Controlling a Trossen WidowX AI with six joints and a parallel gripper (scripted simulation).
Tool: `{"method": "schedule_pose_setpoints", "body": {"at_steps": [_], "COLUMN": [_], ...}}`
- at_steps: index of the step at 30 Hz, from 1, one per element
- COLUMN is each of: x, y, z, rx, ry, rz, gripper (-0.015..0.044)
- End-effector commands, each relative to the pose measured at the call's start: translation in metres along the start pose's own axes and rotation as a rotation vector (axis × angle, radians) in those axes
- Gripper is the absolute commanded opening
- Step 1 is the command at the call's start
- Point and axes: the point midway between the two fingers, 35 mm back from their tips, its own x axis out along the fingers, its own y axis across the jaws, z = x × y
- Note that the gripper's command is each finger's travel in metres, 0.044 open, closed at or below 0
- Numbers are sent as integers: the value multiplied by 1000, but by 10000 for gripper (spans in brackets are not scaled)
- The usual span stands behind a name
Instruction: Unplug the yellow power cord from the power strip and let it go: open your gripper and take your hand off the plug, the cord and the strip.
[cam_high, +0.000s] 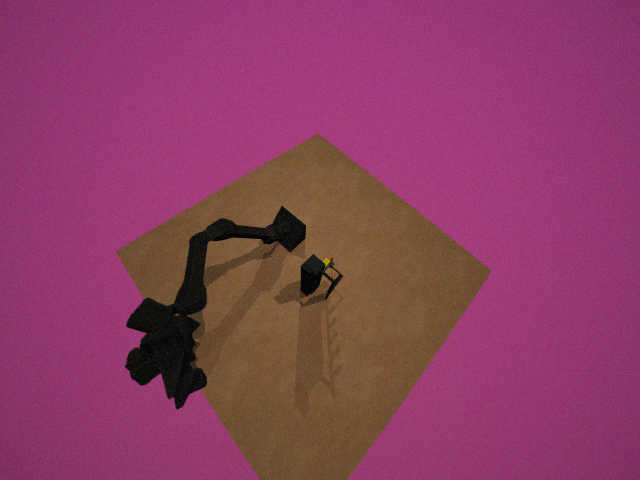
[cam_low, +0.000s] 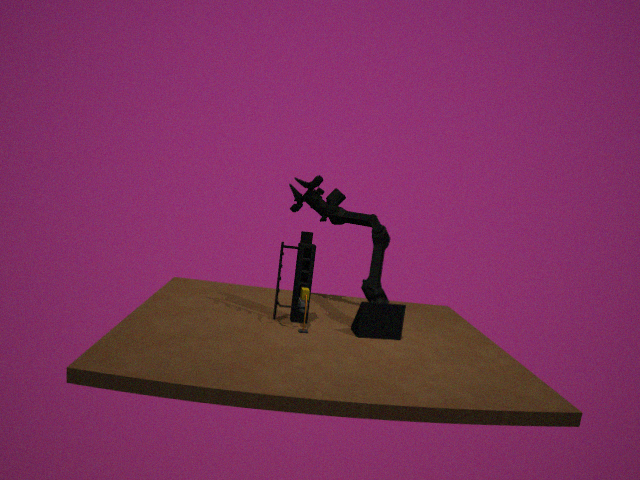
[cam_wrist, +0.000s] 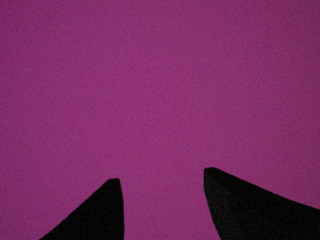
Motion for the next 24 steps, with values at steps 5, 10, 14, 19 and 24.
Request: {"method": "schedule_pose_setpoints", "body": {"at_steps": [5, 10, 14, 19, 24], "x": [24, 34, 35, 25, 2], "y": [-63, -94, -108, -116, -113], "z": [-73, -147, -212, -293, -372], "rx": [51, 73, 64, 1, -105], "ry": [115, 253, 394, 603, 841], "rz": [-159, -267, -339, -403, -426], "gripper": [160, 160, 160, 160, 160]}}
